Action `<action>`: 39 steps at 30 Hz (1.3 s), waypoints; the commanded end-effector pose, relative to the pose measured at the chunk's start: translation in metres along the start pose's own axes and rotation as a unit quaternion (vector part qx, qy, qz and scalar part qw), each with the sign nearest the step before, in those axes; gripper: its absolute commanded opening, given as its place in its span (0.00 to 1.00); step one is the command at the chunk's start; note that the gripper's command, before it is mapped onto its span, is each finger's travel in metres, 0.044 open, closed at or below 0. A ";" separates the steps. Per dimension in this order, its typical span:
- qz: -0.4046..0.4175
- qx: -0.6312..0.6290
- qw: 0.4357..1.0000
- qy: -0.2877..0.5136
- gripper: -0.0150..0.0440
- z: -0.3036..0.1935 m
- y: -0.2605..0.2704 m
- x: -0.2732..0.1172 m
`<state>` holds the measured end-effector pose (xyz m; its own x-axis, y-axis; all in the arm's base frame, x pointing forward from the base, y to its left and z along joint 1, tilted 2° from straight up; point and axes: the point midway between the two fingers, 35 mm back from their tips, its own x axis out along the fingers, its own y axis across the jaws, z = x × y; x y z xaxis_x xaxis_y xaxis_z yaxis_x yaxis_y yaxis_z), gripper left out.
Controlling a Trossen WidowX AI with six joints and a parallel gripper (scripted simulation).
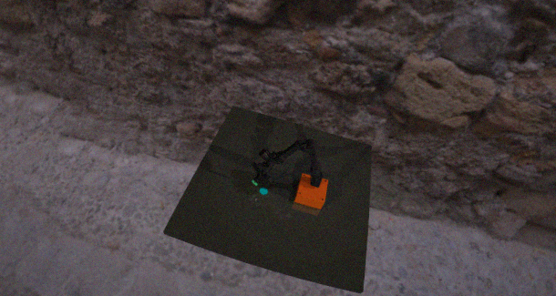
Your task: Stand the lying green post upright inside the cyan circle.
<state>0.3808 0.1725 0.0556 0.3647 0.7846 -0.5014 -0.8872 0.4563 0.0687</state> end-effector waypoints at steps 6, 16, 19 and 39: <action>0.006 0.000 1.000 -0.028 0.29 0.000 0.001 -0.005; 0.012 -0.005 0.998 -0.056 0.29 -0.001 0.003 -0.011; 0.014 -0.007 0.998 -0.064 0.29 -0.001 0.003 -0.013; 0.029 -0.022 0.993 -0.115 0.29 -0.002 0.011 -0.027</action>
<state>0.3632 0.1567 0.0670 0.3670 0.8792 -0.3037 -0.9157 0.3989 0.0482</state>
